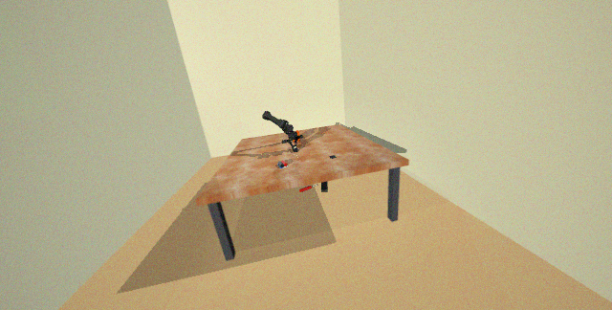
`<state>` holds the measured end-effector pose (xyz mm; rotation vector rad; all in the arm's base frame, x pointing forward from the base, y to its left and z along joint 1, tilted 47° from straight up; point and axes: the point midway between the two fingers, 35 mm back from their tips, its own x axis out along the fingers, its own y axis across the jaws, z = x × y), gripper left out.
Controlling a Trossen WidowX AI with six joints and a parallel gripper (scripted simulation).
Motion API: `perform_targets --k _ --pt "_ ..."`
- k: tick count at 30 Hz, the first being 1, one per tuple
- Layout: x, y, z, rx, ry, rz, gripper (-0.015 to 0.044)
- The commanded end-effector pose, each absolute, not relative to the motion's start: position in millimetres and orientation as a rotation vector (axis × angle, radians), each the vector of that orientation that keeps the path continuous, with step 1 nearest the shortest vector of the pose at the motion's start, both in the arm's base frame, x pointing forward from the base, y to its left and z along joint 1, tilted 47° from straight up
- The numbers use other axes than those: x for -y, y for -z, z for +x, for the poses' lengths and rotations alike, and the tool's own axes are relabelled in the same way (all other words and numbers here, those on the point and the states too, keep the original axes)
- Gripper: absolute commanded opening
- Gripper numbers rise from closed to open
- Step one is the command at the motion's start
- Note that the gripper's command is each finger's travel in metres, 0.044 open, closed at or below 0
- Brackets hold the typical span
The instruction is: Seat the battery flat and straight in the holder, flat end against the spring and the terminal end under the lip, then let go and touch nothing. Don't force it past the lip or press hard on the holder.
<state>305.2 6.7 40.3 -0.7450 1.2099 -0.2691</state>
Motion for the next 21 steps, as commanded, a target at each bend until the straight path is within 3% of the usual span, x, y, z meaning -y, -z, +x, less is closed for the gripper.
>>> perform_targets --k 1,21 --pt "-4.4 -36.6 303.7 -1.247 0.282 -0.743 0.0080" --pt "-2.9 -36.5 306.7 -1.347 0.328 -0.723 0.0080"
